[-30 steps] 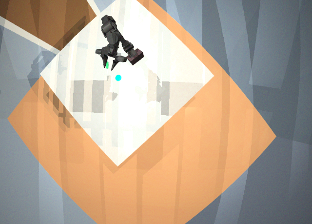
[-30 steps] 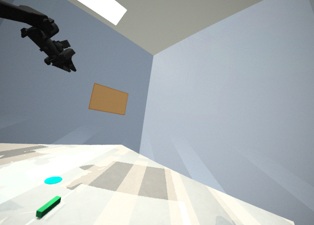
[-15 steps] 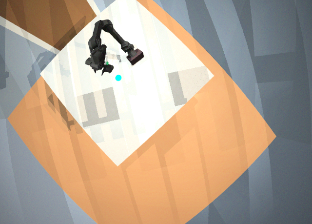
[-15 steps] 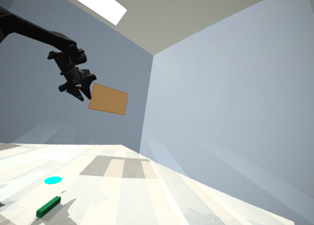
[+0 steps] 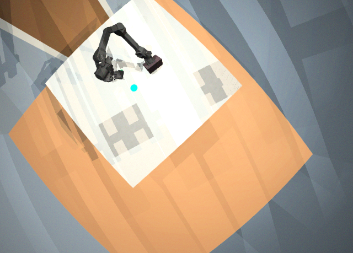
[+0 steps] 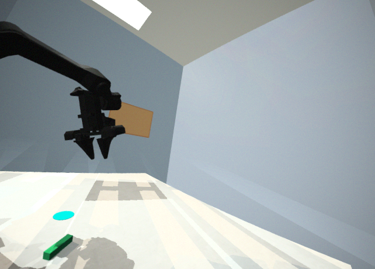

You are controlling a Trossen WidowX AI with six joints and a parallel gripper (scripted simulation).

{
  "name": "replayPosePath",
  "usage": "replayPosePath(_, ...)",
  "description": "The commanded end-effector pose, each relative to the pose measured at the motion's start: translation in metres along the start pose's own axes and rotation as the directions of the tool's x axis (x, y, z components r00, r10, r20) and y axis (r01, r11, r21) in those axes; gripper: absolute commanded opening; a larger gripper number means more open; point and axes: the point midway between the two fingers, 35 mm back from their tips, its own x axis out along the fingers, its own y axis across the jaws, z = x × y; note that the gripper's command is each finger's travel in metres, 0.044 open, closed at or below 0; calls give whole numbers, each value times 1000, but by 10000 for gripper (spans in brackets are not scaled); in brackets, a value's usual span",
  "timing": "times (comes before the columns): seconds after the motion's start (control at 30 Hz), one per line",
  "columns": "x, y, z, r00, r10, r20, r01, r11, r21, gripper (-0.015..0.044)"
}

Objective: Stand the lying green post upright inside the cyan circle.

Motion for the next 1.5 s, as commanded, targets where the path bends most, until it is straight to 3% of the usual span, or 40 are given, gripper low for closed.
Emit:
replayPosePath(0.0, 27, -3, -35, 992, 67, -107, -72, 996, -47, 233)
replayPosePath(0.27, 64, 0, -93, 942, 192, -275, -226, 969, -99, 233)
replayPosePath(0.5, 73, 1, -95, 941, 196, -276, -231, 968, -99, 233)
replayPosePath(0.8, 169, 20, -125, 941, 192, -278, -227, 969, -99, 233)
replayPosePath(1.07, 176, 22, -128, 941, 190, -281, -226, 969, -100, 233)
replayPosePath(1.33, 176, 22, -128, 941, 190, -281, -226, 969, -100, 23)
replayPosePath(1.47, 176, 22, -128, 941, 190, -281, -226, 969, -100, 23)
